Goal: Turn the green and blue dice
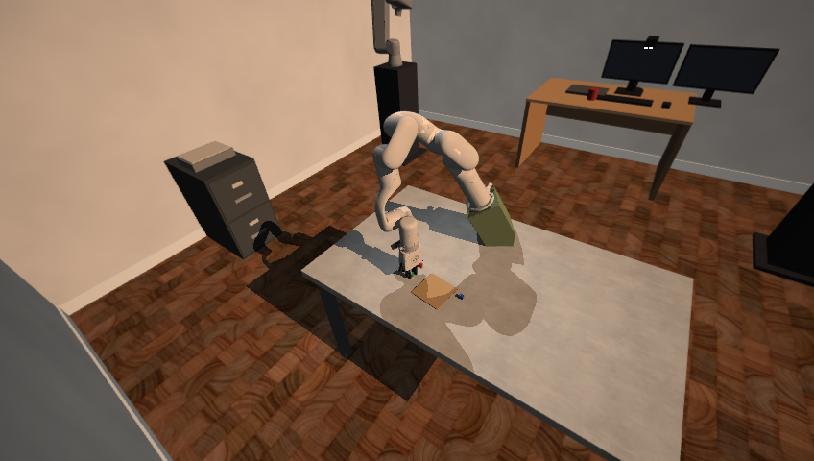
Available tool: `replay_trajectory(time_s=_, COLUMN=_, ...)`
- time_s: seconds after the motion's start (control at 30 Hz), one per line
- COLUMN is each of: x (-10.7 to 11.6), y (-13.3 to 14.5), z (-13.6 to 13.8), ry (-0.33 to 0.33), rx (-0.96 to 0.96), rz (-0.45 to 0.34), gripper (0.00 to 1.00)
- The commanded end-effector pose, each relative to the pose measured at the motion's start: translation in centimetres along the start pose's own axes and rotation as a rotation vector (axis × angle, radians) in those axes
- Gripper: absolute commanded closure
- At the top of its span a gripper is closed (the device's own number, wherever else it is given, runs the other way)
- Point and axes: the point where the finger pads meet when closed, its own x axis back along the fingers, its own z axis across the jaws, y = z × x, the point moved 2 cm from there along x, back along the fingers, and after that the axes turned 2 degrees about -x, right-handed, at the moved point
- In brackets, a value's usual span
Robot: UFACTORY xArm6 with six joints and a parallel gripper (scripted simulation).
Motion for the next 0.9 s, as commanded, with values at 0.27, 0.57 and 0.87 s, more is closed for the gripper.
replay_trajectory(time_s=0.27, x=0.06, y=0.01, z=-0.1, ry=-0.002, rx=0.0, rz=0.0, gripper=0.89)
replay_trajectory(time_s=0.57, x=0.06, y=0.01, z=-0.1, ry=-0.002, rx=0.0, rz=0.0, gripper=0.89)
replay_trajectory(time_s=0.87, x=0.06, y=0.01, z=-0.1, ry=-0.002, rx=0.0, rz=0.0, gripper=0.89)
